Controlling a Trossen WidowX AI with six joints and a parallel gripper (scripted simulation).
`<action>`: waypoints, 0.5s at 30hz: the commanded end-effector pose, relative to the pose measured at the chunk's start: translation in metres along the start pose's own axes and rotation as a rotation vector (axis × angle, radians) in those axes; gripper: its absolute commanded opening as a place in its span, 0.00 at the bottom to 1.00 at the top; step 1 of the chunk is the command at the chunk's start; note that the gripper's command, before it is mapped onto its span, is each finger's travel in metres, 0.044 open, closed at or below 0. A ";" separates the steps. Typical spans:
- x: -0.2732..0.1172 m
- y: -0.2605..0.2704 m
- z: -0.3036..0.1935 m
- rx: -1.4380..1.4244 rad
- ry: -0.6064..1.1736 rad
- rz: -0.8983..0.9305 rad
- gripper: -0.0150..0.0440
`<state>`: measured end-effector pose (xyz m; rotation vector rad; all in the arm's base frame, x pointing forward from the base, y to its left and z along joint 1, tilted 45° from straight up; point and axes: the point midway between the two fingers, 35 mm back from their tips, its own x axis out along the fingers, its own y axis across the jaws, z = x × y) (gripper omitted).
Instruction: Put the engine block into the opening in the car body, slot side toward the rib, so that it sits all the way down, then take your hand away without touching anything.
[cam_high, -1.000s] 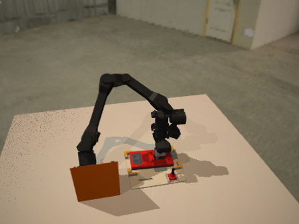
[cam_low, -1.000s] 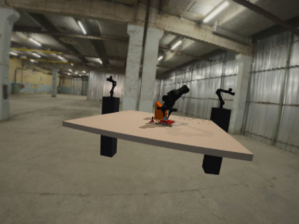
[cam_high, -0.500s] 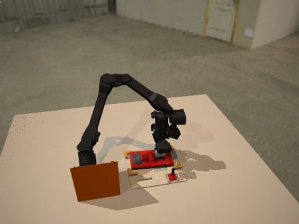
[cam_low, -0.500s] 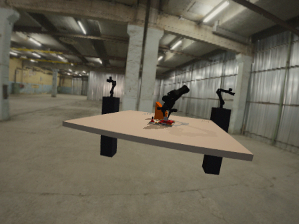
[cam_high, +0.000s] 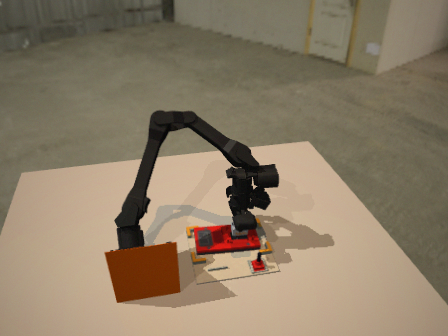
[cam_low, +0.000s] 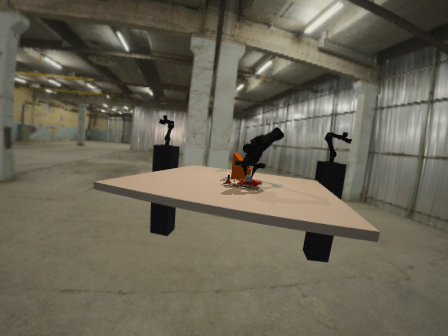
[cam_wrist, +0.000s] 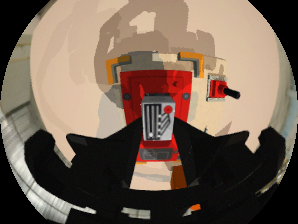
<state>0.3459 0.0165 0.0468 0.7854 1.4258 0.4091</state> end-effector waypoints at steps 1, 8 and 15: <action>0.001 0.000 0.000 0.004 0.000 0.006 0.52; 0.002 0.000 0.000 0.005 0.000 0.006 0.52; 0.003 0.000 0.000 0.005 0.000 0.006 0.52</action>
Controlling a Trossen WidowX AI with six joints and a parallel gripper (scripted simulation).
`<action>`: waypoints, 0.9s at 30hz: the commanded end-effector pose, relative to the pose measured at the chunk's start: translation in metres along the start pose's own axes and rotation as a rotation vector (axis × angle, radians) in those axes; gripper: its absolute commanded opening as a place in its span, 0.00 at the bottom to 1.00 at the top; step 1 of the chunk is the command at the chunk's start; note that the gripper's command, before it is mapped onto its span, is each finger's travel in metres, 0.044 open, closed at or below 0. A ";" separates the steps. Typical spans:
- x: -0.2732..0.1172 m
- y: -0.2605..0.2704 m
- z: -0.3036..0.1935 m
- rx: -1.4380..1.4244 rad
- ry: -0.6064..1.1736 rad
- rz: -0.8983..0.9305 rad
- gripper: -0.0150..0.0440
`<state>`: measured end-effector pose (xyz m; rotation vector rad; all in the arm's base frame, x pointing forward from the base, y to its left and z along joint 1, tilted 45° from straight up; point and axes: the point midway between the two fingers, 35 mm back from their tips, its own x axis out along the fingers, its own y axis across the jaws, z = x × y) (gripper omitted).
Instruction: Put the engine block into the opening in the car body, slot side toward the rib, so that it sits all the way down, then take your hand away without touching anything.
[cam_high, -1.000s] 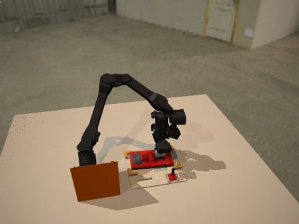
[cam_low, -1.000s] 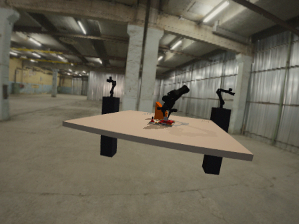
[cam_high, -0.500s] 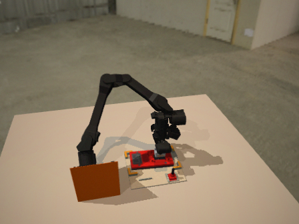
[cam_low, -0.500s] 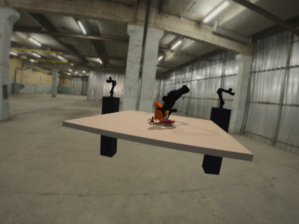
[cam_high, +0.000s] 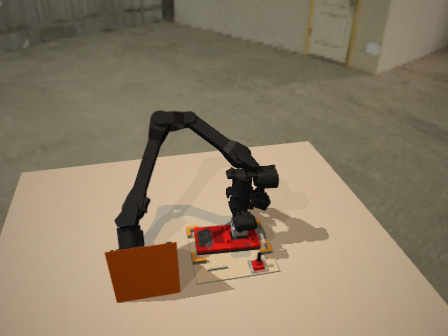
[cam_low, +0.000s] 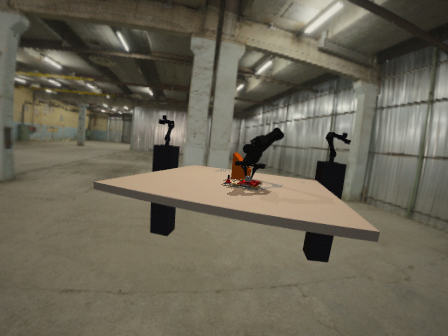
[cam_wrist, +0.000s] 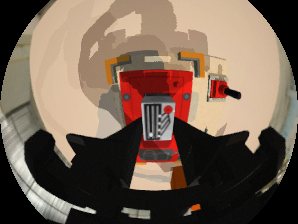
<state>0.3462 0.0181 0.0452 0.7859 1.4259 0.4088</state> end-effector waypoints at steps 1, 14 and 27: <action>0.001 0.000 0.000 0.004 0.000 0.006 0.52; 0.003 0.000 0.000 0.004 0.000 0.006 0.52; 0.005 0.000 0.000 0.004 0.000 0.006 0.52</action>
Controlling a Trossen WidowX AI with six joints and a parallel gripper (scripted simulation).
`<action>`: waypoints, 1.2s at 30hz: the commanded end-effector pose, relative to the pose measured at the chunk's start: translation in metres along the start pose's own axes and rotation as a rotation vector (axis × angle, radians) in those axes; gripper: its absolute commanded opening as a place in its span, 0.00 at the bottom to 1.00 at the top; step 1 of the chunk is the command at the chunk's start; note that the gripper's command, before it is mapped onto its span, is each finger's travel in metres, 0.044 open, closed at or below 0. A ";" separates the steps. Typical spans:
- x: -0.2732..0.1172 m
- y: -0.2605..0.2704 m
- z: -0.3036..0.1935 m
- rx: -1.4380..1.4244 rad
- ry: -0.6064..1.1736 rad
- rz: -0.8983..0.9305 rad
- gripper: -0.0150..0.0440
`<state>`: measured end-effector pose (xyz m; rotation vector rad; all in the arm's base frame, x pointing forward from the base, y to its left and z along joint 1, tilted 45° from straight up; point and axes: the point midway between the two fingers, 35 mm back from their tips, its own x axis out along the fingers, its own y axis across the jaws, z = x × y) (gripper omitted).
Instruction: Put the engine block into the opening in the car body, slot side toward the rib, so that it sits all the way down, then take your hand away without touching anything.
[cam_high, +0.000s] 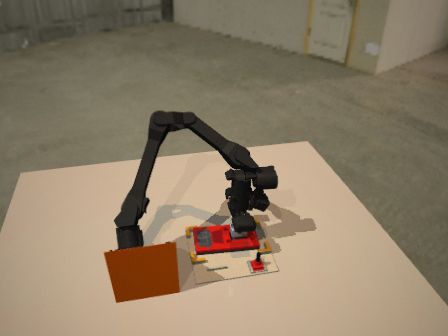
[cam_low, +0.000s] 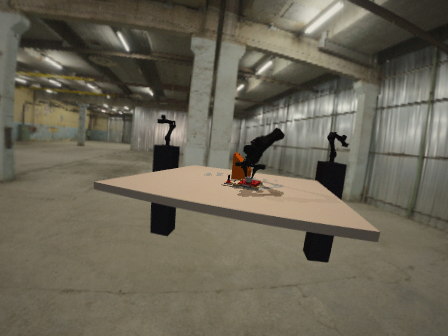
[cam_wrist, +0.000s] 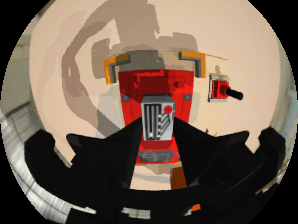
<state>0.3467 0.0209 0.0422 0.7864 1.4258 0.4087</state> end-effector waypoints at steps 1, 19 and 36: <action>0.001 0.000 0.000 0.004 0.000 0.006 0.52; 0.004 0.001 0.000 0.004 0.000 0.006 0.52; 0.006 0.001 0.000 0.004 0.000 0.006 0.52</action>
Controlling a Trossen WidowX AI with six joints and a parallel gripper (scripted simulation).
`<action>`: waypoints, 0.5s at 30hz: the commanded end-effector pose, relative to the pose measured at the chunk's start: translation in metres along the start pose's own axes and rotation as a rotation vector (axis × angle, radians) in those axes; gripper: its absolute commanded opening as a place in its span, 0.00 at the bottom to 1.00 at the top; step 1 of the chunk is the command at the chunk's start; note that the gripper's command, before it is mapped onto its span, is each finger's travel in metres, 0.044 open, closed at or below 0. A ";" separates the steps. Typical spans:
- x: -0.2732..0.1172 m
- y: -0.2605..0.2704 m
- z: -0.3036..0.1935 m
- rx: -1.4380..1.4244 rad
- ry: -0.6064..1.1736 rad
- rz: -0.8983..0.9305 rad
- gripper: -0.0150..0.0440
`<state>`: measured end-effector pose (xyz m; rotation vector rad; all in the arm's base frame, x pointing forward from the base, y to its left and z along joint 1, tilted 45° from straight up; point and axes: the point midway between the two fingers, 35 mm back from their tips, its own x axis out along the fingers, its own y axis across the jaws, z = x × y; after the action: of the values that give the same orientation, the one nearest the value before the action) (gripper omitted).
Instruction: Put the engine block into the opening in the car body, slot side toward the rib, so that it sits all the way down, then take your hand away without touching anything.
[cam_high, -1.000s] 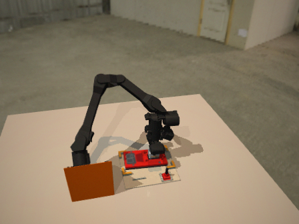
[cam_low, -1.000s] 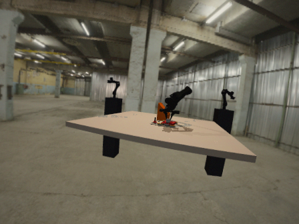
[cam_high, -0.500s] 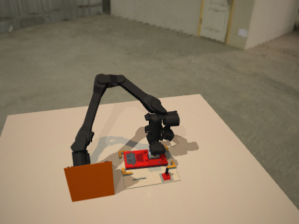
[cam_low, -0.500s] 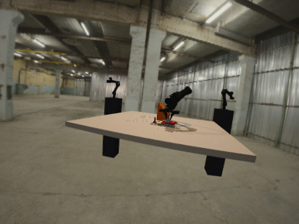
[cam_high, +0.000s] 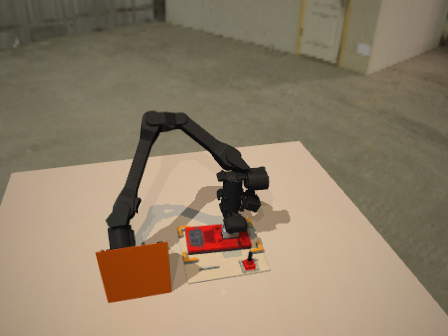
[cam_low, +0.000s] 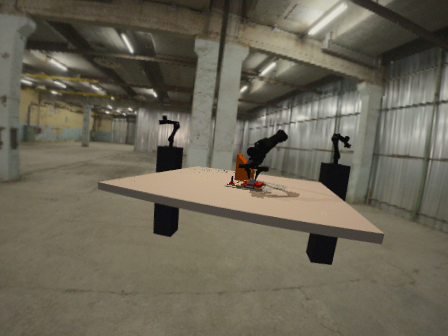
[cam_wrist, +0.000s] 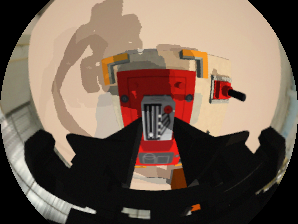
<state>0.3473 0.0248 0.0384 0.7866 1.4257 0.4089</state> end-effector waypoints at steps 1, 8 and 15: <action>0.001 0.000 0.000 0.004 0.000 0.006 0.52; 0.002 0.001 0.000 0.004 0.000 0.006 0.52; 0.003 0.000 0.000 0.004 0.000 0.006 0.52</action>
<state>0.3476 0.0264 0.0368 0.7867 1.4256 0.4090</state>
